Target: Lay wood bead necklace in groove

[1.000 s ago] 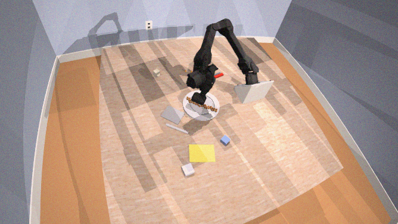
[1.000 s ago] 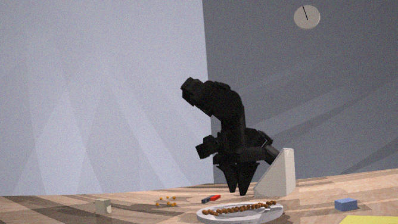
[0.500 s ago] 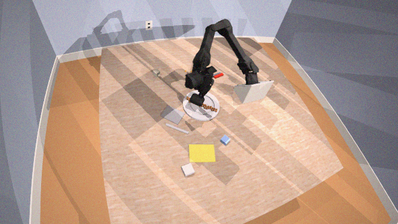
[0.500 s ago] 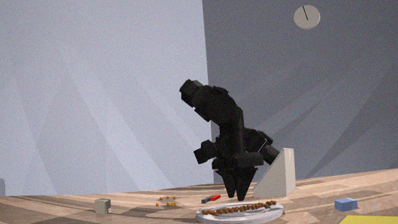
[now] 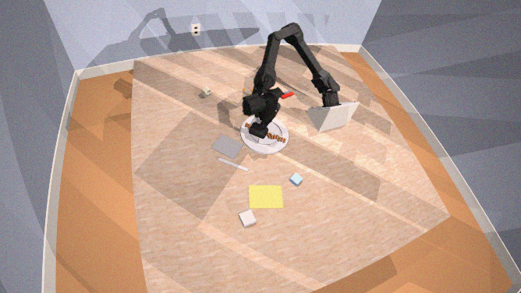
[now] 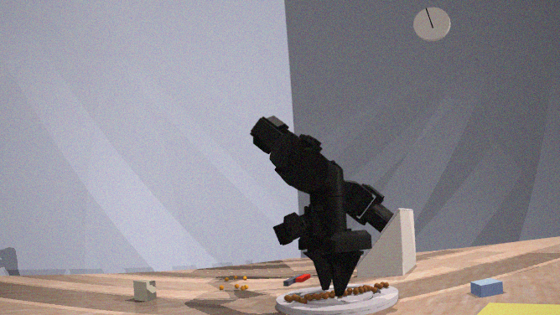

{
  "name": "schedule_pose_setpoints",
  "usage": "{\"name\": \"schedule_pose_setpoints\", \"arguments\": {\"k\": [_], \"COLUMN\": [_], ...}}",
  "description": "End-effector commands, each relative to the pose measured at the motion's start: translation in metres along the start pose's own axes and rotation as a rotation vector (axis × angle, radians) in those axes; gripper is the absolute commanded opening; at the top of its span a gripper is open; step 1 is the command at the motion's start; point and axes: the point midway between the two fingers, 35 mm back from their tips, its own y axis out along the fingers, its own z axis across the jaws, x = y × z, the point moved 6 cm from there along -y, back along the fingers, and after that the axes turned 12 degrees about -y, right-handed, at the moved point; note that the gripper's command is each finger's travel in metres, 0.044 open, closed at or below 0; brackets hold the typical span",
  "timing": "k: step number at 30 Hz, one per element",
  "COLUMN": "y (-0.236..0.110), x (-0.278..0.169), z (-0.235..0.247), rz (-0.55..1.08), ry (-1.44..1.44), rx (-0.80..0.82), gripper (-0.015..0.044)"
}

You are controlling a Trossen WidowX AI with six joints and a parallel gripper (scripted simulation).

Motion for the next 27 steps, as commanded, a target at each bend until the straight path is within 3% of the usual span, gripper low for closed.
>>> {"name": "schedule_pose_setpoints", "arguments": {"k": [1, 5, 17, 27], "y": [0.0048, 0.0048, 0.0027, 0.0027], "x": [-0.0032, -0.0032, -0.0014, -0.0014], "z": [-0.0008, -0.0008, -0.0003, -0.0003], "rz": [0.005, 0.005, 0.003, 0.003], "ry": [-0.013, -0.013, -0.004, -0.004], "rx": [-0.010, -0.010, -0.004, -0.004], "gripper": [0.0310, 0.0310, 0.0000, 0.0000]}}
